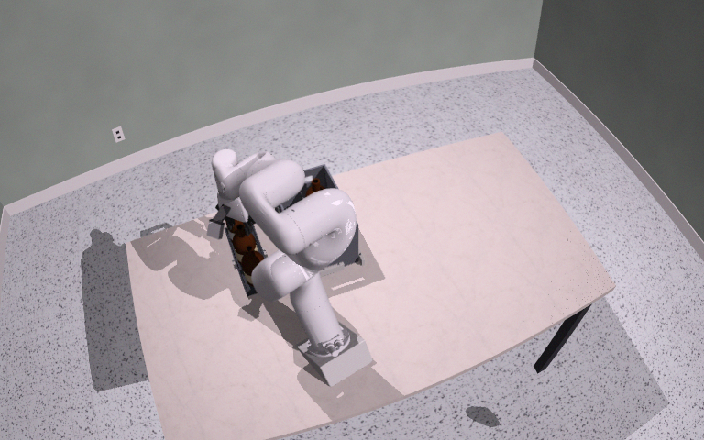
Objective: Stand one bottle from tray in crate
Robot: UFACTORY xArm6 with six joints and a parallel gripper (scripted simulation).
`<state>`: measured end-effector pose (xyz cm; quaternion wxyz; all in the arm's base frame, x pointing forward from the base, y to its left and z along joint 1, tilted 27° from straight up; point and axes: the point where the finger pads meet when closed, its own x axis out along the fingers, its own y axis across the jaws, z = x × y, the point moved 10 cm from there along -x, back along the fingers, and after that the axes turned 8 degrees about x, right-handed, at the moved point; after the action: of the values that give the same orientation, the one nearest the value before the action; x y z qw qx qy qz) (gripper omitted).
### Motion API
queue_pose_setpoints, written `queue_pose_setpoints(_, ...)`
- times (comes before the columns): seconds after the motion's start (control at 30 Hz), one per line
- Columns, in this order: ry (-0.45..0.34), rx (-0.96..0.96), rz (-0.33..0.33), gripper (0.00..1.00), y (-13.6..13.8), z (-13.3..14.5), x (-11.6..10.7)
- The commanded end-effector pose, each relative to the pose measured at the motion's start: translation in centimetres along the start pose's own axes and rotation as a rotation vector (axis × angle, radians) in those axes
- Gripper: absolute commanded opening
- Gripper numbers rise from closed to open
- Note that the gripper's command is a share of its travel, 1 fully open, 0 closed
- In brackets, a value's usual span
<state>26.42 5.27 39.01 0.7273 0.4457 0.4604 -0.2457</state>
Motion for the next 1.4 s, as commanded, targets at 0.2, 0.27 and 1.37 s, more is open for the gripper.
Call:
queue_pose_setpoints(0.2, -0.001, 0.000, 0.004, 0.65, 0.09, 0.03, 0.63)
queue_pose_setpoints(0.27, -0.001, 0.000, 0.004, 0.65, 0.09, 0.03, 0.73)
queue_pose_setpoints(1.37, -0.001, 0.000, 0.004, 0.00, 0.09, 0.03, 0.91)
